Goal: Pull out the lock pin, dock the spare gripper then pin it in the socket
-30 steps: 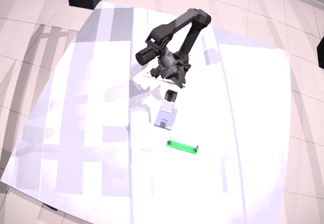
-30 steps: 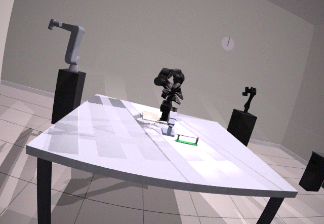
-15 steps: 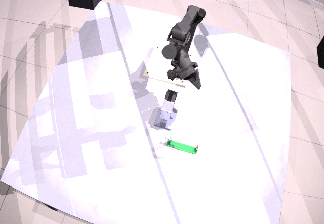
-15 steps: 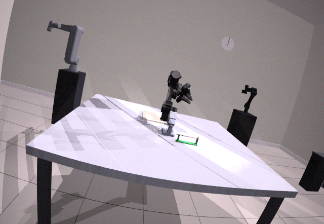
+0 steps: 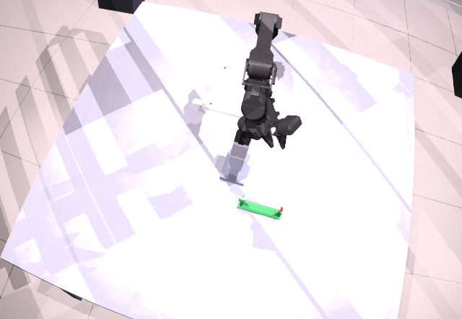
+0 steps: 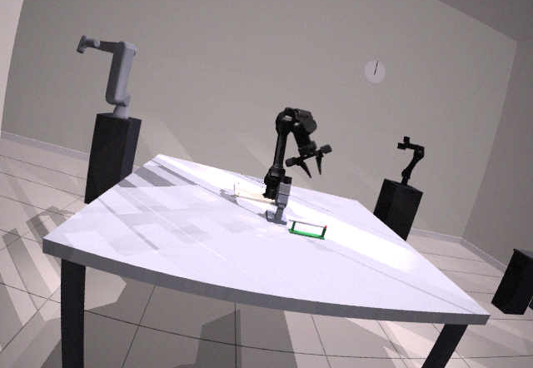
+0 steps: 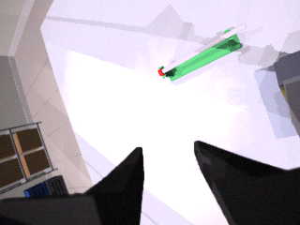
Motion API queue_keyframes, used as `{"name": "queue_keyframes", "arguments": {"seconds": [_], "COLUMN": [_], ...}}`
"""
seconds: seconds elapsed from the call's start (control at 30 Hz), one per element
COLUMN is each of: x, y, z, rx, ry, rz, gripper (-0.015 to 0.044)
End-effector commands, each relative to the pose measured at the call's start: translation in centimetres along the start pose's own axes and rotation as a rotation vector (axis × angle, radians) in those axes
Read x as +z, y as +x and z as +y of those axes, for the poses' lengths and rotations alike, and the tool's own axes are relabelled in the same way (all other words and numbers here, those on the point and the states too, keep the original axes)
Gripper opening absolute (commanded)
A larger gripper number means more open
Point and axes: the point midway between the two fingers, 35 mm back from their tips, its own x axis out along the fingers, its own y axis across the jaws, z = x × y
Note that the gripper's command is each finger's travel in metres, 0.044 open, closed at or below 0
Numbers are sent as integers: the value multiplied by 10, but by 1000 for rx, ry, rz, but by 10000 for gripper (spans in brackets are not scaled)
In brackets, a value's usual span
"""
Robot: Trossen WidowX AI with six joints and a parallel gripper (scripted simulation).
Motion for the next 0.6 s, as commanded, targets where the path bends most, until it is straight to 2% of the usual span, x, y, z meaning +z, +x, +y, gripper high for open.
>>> {"name": "queue_keyframes", "arguments": {"seconds": [0.0,0.17,0.37,0.43,0.57], "x": [31,53,75,78,79], "y": [31,52,81,87,88], "z": [9,9,10,10,10], "rx": [-229,-412,-559,-575,-577], "ry": [-572,-1078,-1695,-1816,-1838], "rz": [109,297,667,760,779], "gripper": [180,180,180,180,180]}}
